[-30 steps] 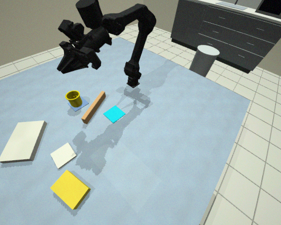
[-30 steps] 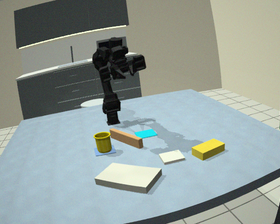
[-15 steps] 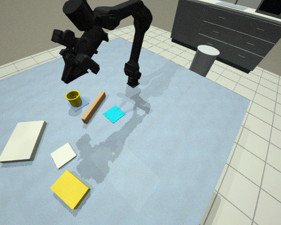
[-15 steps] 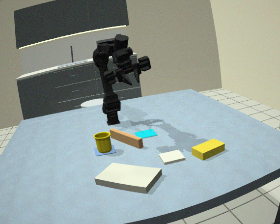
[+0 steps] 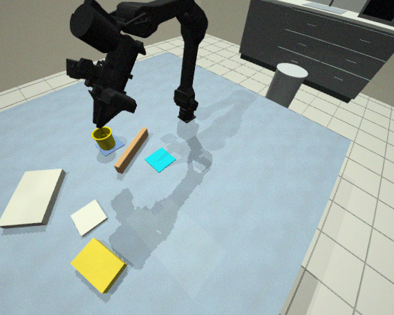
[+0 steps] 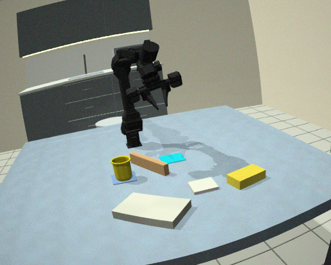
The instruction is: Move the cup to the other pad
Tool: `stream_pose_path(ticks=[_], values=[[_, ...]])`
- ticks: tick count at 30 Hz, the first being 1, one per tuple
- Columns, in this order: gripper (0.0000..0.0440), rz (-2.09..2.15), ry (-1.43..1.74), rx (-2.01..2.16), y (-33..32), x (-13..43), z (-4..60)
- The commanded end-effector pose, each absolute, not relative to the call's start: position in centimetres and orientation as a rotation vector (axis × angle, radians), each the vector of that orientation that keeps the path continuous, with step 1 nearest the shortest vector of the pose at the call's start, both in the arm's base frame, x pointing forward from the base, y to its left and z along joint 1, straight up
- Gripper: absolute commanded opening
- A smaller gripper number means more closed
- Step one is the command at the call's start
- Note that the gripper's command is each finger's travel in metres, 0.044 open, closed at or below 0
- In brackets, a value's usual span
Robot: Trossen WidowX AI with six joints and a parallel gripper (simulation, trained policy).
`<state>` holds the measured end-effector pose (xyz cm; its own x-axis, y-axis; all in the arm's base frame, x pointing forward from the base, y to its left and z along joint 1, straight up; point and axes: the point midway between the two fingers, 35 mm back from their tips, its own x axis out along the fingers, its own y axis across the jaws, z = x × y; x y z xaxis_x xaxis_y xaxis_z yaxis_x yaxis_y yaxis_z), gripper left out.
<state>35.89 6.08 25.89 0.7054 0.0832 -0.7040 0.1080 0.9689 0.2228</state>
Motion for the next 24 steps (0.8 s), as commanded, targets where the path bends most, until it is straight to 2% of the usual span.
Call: stream_pose_path(ticks=[1,14,24], values=[[0.0134,-0.041,0.863,0.252,6.0,36.0,24.9],[0.0142,-0.097,1.067,0.202,5.3,35.8,22.9],[0.0131,-0.132,1.218,0.139,4.0,35.6,21.3]])
